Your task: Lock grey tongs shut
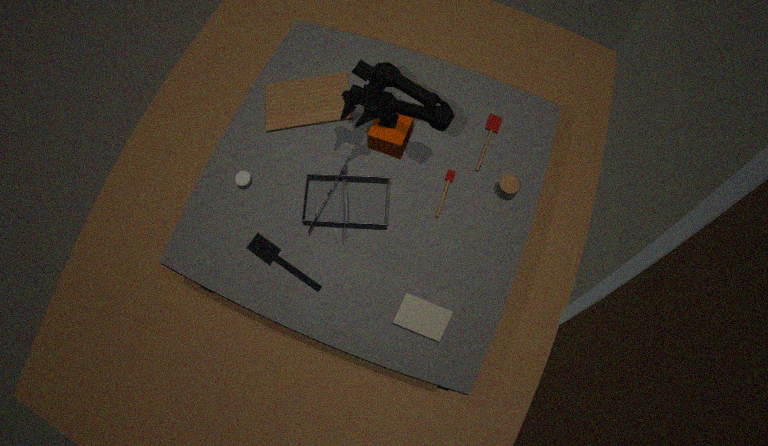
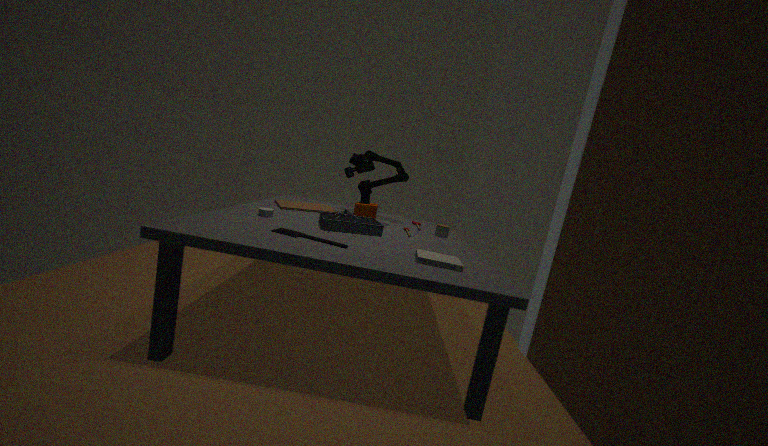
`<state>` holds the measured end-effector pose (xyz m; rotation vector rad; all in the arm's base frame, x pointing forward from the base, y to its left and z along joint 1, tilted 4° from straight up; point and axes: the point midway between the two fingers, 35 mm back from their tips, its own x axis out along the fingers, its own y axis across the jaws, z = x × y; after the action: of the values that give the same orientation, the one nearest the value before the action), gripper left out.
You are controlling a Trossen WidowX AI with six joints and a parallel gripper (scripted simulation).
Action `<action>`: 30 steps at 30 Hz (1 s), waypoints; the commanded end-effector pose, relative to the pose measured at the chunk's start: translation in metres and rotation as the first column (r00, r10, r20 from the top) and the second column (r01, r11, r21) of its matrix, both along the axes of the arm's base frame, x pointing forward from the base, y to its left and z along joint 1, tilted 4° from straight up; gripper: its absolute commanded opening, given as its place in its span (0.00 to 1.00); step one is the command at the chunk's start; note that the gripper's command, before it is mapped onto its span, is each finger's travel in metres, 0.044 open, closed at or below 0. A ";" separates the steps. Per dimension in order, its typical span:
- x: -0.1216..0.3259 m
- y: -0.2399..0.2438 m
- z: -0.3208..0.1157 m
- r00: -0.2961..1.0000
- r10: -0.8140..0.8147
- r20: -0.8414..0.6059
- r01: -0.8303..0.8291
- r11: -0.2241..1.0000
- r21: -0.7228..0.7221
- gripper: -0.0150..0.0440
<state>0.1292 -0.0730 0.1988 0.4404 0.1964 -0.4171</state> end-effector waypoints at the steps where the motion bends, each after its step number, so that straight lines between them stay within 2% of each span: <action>1: 0.000 0.000 0.000 1.000 0.000 0.000 0.000 1.000 0.000 0.98; 6: 0.000 -0.002 -0.001 0.996 0.068 -0.059 -0.064 0.996 0.062 1.00; 15: 0.012 -0.022 -0.014 0.879 0.346 -0.328 -0.253 0.921 0.296 1.00; 23: 0.051 -0.045 -0.044 0.625 0.520 -0.582 -0.331 0.852 0.405 1.00; 30: 0.112 -0.046 -0.083 0.346 0.540 -0.768 -0.394 0.826 0.403 1.00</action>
<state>0.2109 -0.1213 0.1358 0.3604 1.2361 -0.0081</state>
